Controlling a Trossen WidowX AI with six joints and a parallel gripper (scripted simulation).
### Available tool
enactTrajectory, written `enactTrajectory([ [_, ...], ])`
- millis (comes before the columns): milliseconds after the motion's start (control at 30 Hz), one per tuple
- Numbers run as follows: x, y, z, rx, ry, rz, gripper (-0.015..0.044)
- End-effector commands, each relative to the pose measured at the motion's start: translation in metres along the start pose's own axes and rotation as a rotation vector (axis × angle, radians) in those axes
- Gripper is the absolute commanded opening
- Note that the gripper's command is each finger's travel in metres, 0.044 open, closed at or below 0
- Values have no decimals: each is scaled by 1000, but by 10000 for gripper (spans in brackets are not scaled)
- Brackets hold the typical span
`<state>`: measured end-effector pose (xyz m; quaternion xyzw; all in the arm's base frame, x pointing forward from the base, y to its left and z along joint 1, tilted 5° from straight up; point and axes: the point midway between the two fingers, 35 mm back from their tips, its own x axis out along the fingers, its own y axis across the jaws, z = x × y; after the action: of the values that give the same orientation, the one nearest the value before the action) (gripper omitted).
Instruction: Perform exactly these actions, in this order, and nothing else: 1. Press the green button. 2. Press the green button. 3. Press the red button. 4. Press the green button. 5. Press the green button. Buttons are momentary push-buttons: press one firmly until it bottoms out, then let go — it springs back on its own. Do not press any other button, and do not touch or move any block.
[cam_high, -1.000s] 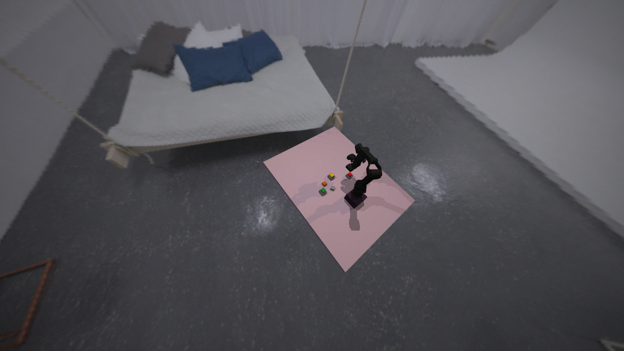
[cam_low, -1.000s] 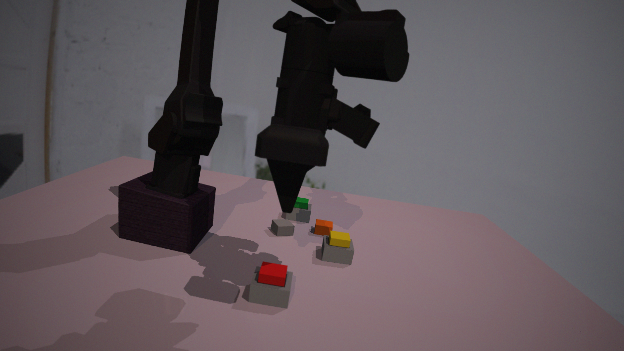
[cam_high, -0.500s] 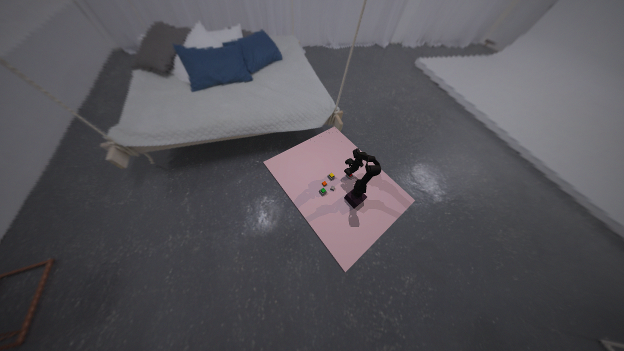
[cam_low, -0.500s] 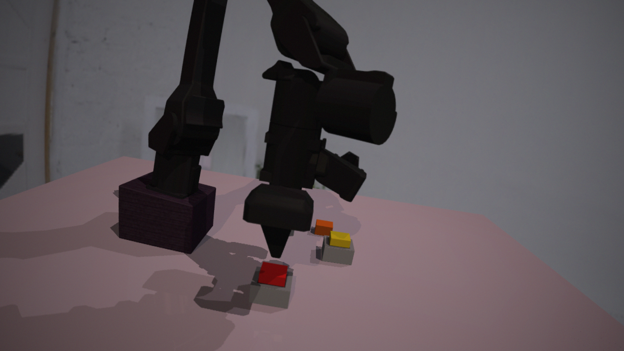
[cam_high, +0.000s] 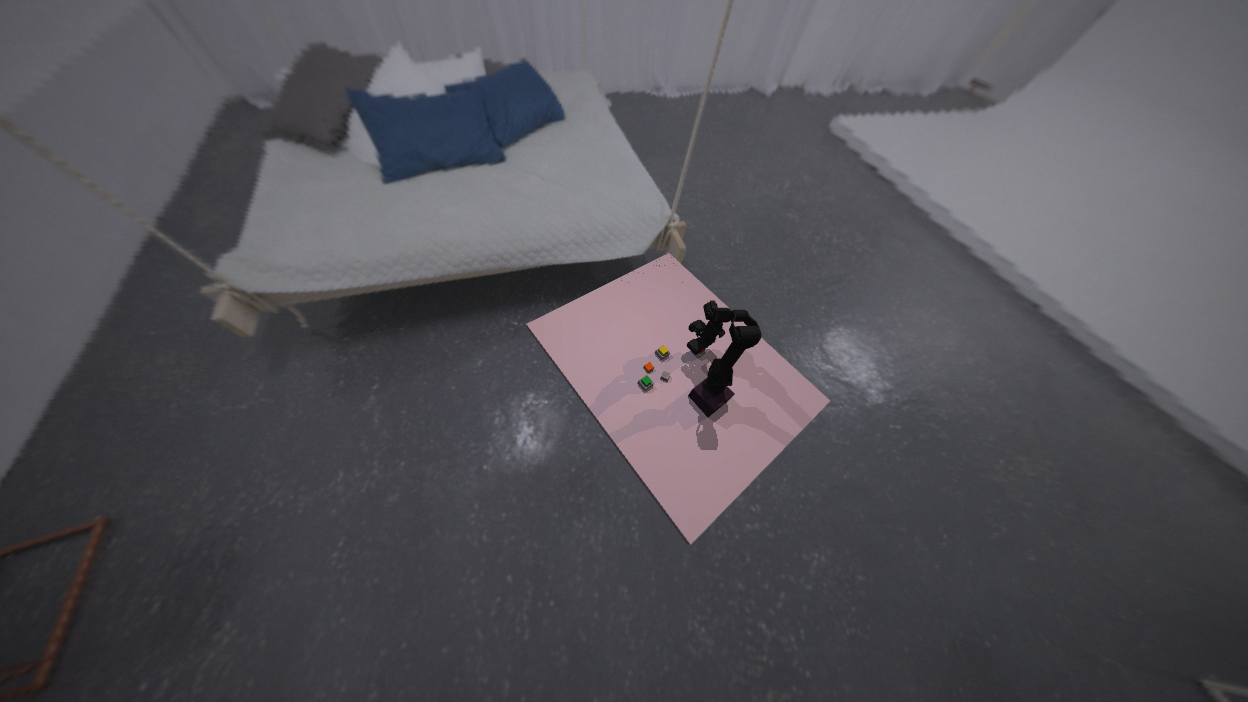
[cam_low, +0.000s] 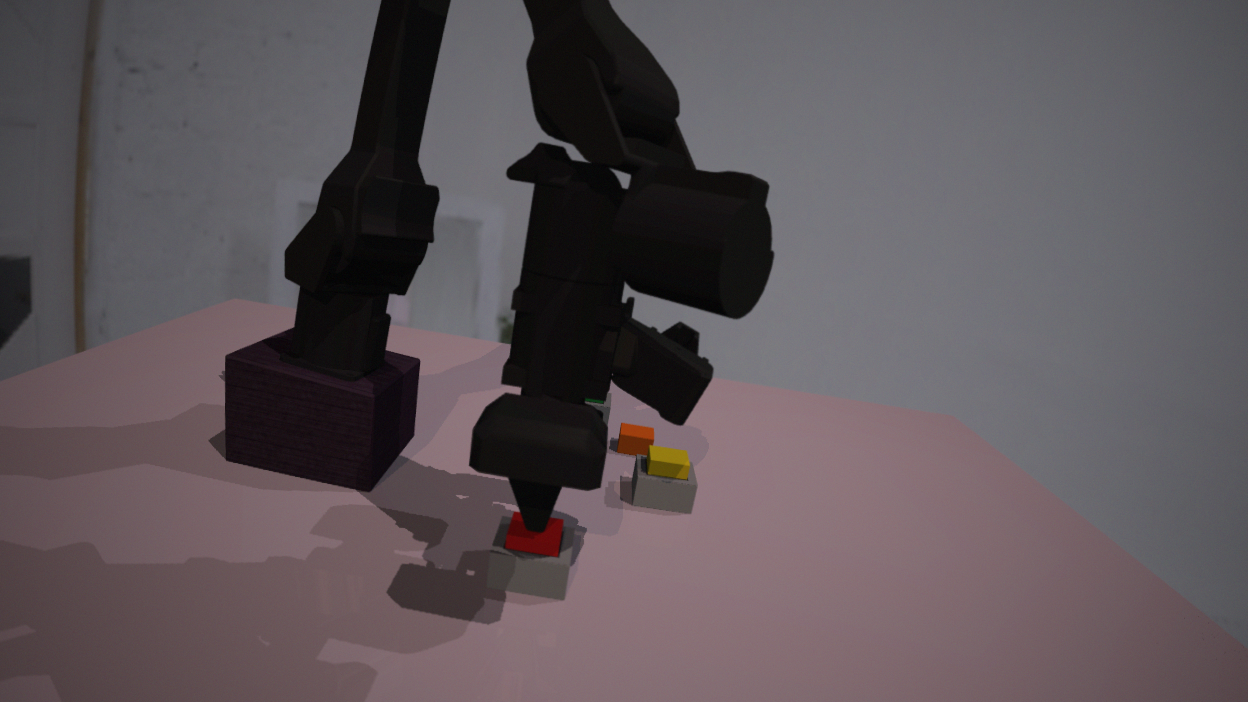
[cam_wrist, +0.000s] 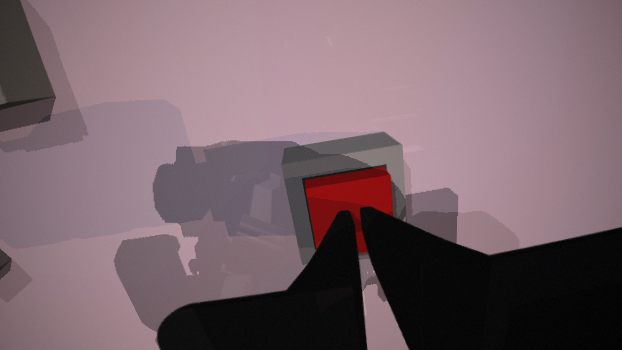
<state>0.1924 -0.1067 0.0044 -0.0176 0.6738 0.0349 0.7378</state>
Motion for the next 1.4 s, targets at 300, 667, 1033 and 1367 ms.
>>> enactTrajectory([
  [300,3,1,0,3,-1,4,20],
  [667,-19,0,0,2,0,2,20],
  [1033,-89,0,0,3,-1,3,20],
  [1367,-90,28,22,-1,11,10,20],
])
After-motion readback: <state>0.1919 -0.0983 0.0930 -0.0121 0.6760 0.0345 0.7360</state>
